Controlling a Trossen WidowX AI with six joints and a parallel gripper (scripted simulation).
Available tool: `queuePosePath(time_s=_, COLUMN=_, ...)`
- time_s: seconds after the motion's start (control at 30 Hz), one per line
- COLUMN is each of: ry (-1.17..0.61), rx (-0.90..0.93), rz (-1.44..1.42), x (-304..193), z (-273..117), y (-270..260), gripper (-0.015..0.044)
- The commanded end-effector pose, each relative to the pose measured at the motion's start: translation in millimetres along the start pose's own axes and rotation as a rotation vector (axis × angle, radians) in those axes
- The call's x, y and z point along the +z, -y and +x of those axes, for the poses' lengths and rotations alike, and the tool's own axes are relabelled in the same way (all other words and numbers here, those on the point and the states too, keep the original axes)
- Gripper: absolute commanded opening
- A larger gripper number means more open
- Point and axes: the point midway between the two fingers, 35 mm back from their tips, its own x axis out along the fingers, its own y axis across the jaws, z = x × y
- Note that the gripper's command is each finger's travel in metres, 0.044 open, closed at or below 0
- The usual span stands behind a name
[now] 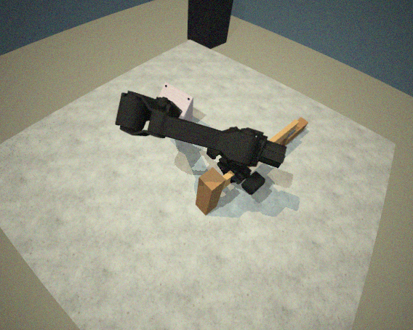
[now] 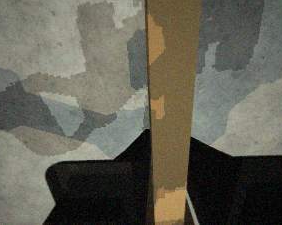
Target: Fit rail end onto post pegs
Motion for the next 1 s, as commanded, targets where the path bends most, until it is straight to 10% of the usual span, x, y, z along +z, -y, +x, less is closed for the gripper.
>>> queuePosePath(time_s=0.0, ry=-0.001, rx=-0.009, rz=-0.001, x=-1.6, z=-3.3, y=0.4, gripper=0.0)
queuePosePath(time_s=0.97, ry=-0.001, rx=-0.009, rz=-0.001, x=-10.5, z=-2.1, y=0.4, gripper=0.0)
